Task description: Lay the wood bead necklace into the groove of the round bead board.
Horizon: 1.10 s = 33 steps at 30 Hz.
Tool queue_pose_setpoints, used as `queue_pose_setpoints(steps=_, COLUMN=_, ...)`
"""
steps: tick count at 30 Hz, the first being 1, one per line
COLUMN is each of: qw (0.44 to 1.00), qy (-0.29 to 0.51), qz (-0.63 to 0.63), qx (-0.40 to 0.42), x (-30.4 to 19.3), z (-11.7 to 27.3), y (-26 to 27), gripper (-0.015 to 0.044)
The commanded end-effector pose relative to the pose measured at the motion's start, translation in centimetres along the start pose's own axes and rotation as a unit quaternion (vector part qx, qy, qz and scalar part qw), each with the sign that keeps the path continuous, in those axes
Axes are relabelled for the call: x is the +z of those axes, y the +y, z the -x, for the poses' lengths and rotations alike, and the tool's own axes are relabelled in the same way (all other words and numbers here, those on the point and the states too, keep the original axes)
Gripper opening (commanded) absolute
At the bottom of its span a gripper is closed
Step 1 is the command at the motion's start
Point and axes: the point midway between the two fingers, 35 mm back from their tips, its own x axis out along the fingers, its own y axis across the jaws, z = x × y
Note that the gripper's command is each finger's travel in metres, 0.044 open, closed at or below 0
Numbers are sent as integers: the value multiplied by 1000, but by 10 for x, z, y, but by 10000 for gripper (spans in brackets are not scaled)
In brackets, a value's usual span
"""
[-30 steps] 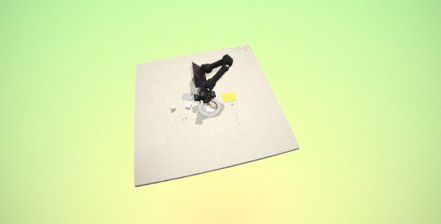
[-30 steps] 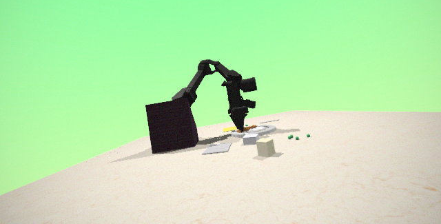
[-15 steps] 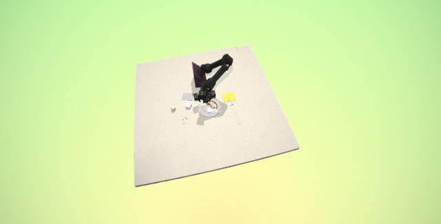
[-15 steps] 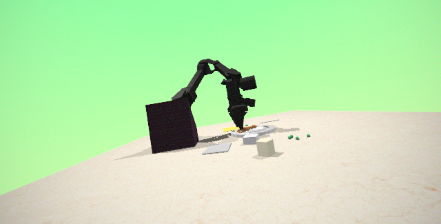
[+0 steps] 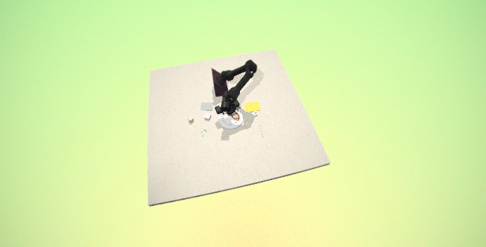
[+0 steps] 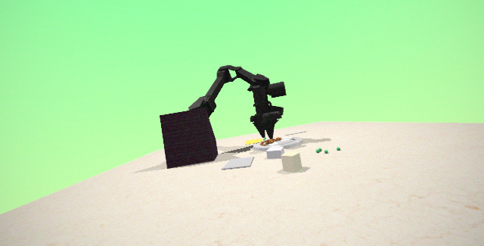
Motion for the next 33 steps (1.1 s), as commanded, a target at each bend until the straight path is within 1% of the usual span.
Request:
queue_pose_setpoints(steps=1, qw=991, qy=-4, qz=131, qx=-1, x=31, z=9, y=9, gripper=204)
queue_pose_setpoints(steps=4, qw=974, qy=-4, qz=229, qx=-1, x=52, z=15, y=19, gripper=125)
queue_pose_setpoints(steps=5, qw=966, qy=-4, qz=260, qx=-1, x=59, z=17, y=22, gripper=120)
queue_pose_setpoints(steps=8, qw=952, qy=-4, qz=305, qx=-1, x=68, z=20, y=28, gripper=120)
queue_pose_setpoints(steps=16, qw=952, qy=-4, qz=305, qx=-1, x=68, z=20, y=28, gripper=120)
queue_pose_setpoints(steps=22, qw=952, qy=-5, qz=305, qx=0, x=68, z=4, y=28, gripper=120)
queue_pose_setpoints(steps=23, qw=952, qy=-5, qz=307, qx=-3, x=69, z=12, y=27, gripper=120)
queue_pose_setpoints(steps=24, qw=952, qy=-5, qz=307, qx=-3, x=69, z=12, y=27, gripper=120)
queue_pose_setpoints(steps=33, qw=952, qy=-5, qz=307, qx=-2, x=69, z=0, y=27, gripper=120)
